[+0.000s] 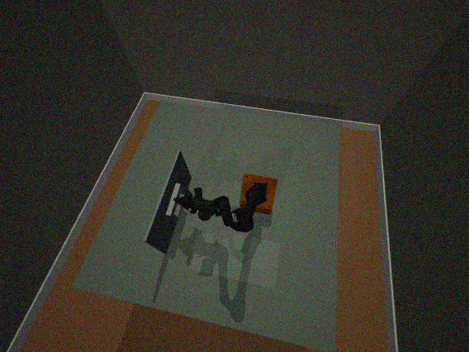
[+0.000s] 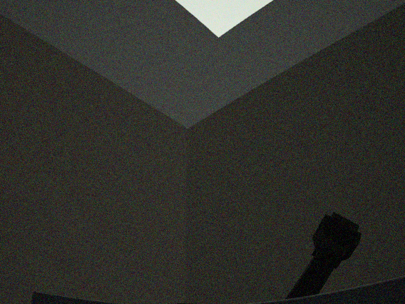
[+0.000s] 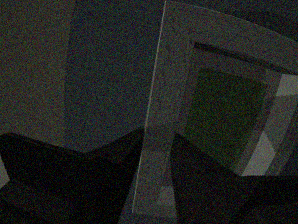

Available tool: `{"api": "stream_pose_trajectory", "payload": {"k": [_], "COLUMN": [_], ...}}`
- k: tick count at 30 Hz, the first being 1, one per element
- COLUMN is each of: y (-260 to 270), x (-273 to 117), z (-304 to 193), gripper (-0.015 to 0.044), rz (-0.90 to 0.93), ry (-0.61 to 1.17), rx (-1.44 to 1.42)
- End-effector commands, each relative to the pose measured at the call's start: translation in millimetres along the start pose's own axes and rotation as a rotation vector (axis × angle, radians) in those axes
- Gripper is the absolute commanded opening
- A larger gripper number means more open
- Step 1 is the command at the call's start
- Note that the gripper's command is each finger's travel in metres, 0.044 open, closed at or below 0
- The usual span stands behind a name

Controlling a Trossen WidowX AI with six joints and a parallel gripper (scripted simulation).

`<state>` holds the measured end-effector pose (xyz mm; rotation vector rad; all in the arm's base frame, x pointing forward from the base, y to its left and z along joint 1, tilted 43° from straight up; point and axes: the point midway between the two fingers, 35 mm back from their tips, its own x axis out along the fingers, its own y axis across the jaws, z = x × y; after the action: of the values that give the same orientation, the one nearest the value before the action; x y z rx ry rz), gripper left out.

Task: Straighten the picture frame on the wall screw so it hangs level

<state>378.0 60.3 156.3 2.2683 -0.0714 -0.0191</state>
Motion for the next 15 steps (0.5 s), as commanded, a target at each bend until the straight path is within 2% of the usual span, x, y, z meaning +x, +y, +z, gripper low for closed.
{"api": "stream_pose_trajectory", "payload": {"k": [1,12,15], "y": [-0.1,-0.1,0.0], "x": [0.0,0.0,0.0], "z": [-0.1,0.2,0.2], "gripper": [0.0,0.0,0.0079], "rz": [-0.001,-0.001,0.0], "ry": [0.003,0.004,0.001], "rx": [0.011,0.079,0.067]}}
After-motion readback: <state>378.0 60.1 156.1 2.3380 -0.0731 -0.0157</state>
